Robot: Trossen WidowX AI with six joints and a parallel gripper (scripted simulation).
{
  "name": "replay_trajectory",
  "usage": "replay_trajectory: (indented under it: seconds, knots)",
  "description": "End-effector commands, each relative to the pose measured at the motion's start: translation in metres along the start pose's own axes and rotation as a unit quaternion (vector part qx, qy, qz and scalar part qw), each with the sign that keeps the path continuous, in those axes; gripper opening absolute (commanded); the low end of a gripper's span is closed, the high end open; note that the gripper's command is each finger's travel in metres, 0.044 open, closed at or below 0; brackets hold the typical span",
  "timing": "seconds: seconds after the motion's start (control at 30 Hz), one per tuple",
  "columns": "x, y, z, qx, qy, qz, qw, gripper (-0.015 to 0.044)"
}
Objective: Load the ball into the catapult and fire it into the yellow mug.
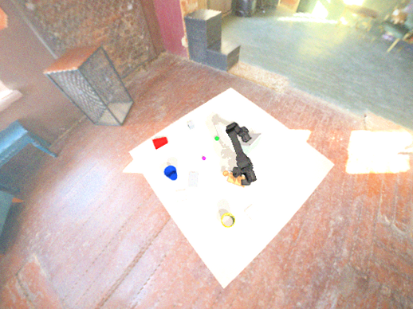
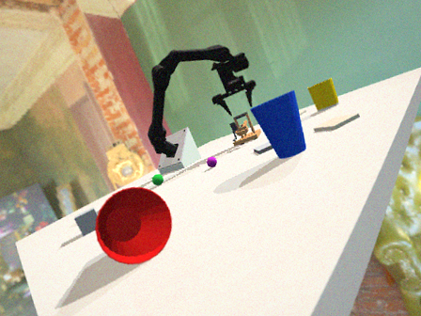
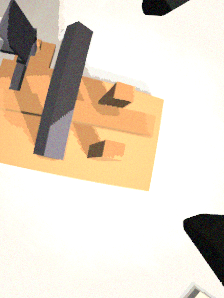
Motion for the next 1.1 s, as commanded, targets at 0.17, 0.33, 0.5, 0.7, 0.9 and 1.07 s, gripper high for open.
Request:
replay_trajectory:
  seconds: [0.17, 0.33, 0.5, 0.7, 0.9, 1.07]
  knots:
    - [-0.0004, 0.0005, 0.0009, -0.001, 0.002, 0.156, 0.988, 0.044]
    - [-0.0005, 0.0006, 0.0017, -0.001, 0.002, 0.241, 0.97, 0.044]
    - [-0.0006, 0.0007, 0.0025, -0.001, 0.002, 0.325, 0.946, 0.044]
    - [-0.0007, 0.0008, 0.0034, -0.001, 0.002, 0.421, 0.907, 0.044]
    - [-0.0009, 0.0009, 0.0044, -0.001, 0.002, 0.513, 0.858, 0.044]
    - [-0.001, 0.001, 0.0052, -0.001, 0.002, 0.586, 0.811, 0.044]
Point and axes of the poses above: the point midway between the two fingers, 35 mm back from their tips, its own z axis back along the fingers, its own x axis across the jaws, y = z × x, the point moved 6 cm from there along z, back along the fingers, and after that the axes turned 12 degrees about z, right-handed, at the moved point
